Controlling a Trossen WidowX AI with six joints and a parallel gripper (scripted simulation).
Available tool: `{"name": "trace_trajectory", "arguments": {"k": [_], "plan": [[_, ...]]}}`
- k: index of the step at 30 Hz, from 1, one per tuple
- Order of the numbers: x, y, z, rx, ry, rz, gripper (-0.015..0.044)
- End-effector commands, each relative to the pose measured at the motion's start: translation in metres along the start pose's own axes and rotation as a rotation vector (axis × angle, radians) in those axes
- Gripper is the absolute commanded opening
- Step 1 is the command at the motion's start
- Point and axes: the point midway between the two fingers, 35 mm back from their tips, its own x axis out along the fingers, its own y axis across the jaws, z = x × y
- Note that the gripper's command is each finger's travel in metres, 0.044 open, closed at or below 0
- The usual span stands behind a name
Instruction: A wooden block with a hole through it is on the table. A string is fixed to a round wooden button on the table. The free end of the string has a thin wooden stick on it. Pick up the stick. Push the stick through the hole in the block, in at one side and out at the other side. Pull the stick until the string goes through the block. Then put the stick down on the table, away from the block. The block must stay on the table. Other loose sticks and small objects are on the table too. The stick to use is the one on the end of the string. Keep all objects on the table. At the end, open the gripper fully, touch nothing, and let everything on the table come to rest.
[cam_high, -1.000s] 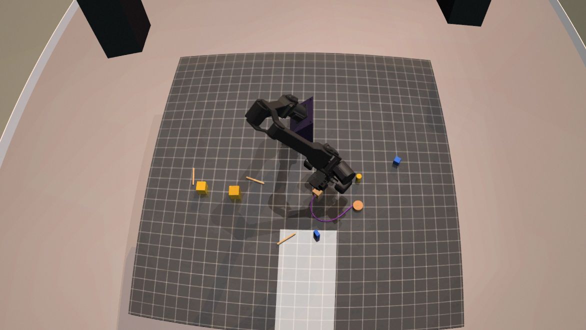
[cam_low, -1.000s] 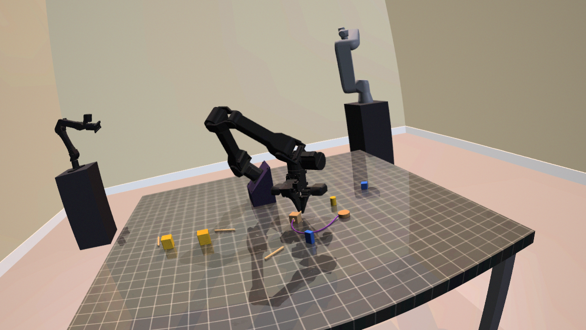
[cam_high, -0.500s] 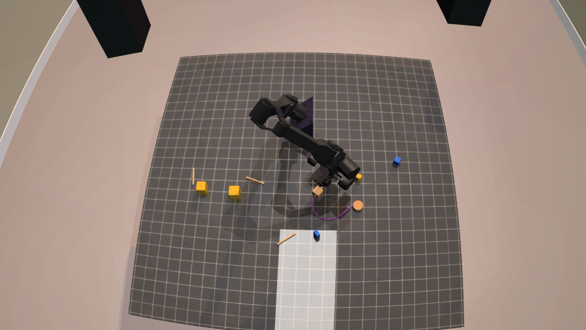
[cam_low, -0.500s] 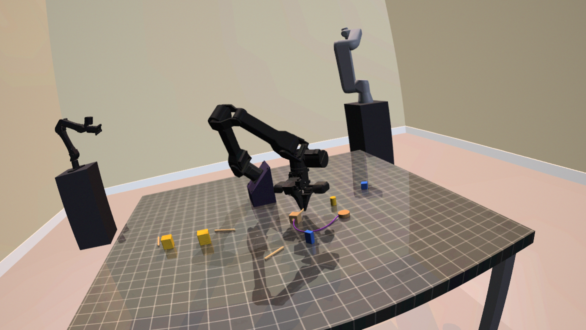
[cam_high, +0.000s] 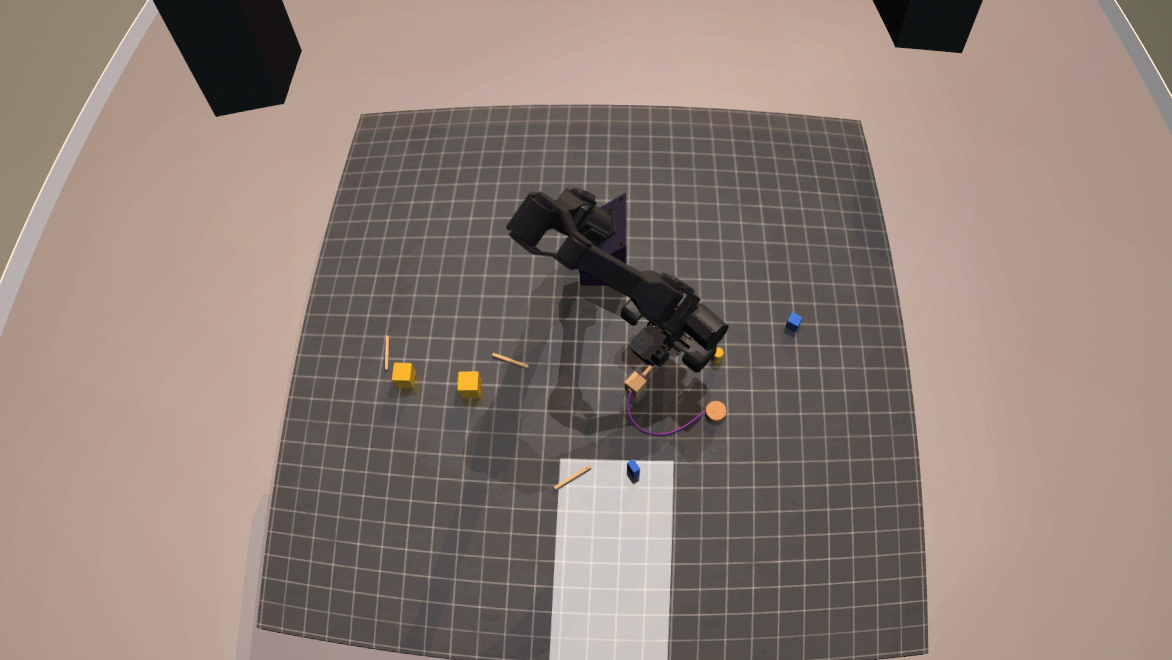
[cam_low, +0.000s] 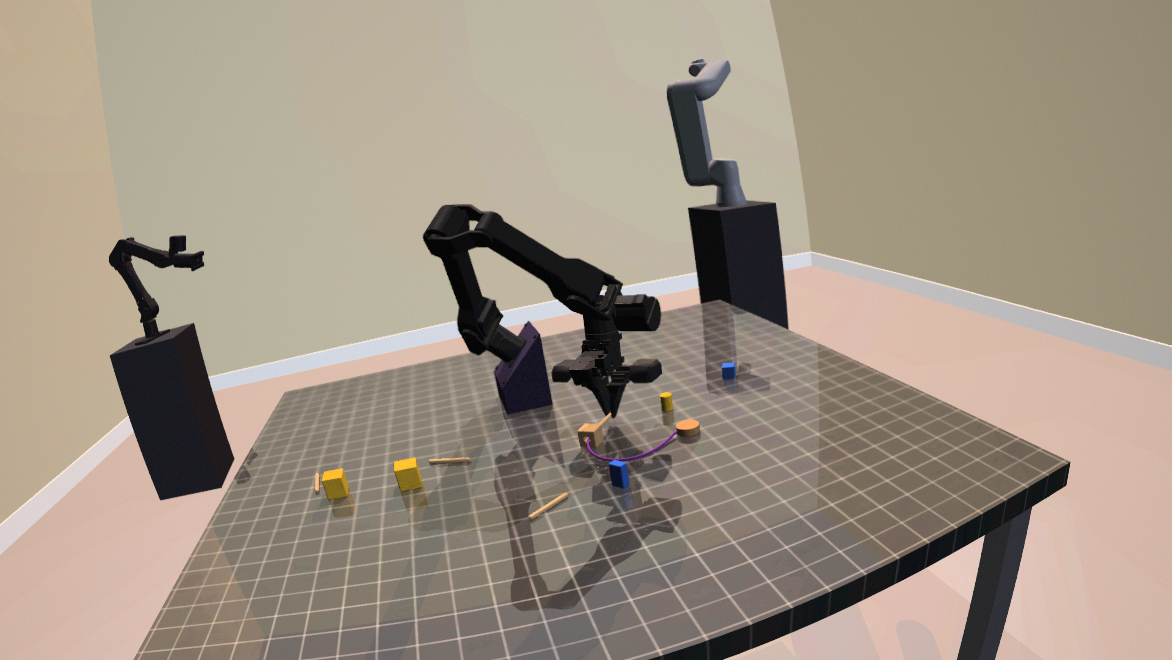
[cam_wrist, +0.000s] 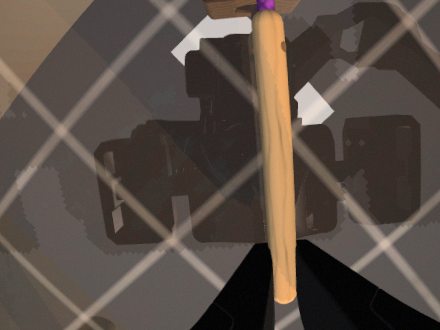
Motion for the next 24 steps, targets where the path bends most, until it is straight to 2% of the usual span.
{"name": "trace_trajectory", "arguments": {"k": [1, 24], "plan": [[0.0, 0.0, -0.006, 0.002, 0.004, 0.0, 0.0], [-0.003, -0.003, -0.031, -0.005, 0.003, 0.002, 0.0]]}}
